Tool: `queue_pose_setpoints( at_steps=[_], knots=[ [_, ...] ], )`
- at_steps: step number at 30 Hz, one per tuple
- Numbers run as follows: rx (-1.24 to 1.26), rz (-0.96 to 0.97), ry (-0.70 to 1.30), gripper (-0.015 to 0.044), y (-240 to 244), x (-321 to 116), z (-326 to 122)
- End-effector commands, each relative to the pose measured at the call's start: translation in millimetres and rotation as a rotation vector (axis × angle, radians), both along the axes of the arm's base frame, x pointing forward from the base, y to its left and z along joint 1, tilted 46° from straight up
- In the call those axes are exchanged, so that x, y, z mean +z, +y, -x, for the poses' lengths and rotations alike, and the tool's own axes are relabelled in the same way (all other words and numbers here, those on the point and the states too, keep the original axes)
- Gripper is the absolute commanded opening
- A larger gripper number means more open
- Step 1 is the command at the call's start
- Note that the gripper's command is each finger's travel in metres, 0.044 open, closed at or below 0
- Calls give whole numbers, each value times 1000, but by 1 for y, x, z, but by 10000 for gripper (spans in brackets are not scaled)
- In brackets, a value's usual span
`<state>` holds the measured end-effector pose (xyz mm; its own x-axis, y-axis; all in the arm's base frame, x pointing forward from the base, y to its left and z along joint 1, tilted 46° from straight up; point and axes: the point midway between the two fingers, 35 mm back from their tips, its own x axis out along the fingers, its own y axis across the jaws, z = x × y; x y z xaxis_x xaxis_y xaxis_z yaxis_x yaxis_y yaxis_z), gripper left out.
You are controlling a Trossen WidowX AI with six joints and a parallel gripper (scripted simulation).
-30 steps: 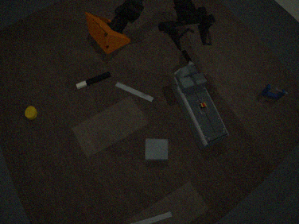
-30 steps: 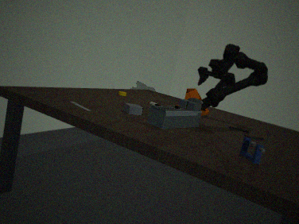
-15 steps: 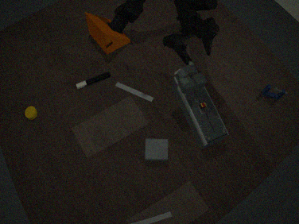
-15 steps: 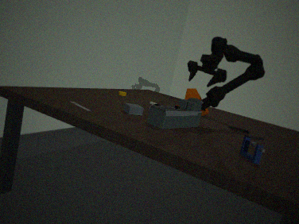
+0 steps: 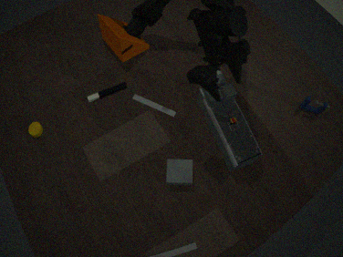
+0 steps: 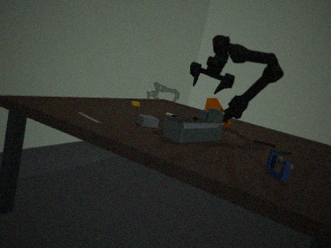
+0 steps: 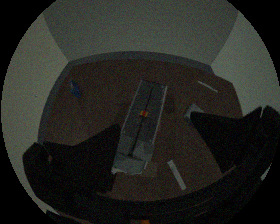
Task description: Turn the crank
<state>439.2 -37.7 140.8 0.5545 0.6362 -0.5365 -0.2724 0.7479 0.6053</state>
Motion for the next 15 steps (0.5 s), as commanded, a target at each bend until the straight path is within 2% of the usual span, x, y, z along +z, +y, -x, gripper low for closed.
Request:
queue_pose_setpoints(
  at_steps=[1,11,15],
  knots=[
    [29,3,-35,440,-5,-5,-10],
    [29,3,-36,440,28,-38,-5],
    [29,3,-36,440,28,-38,-5]
  ],
)
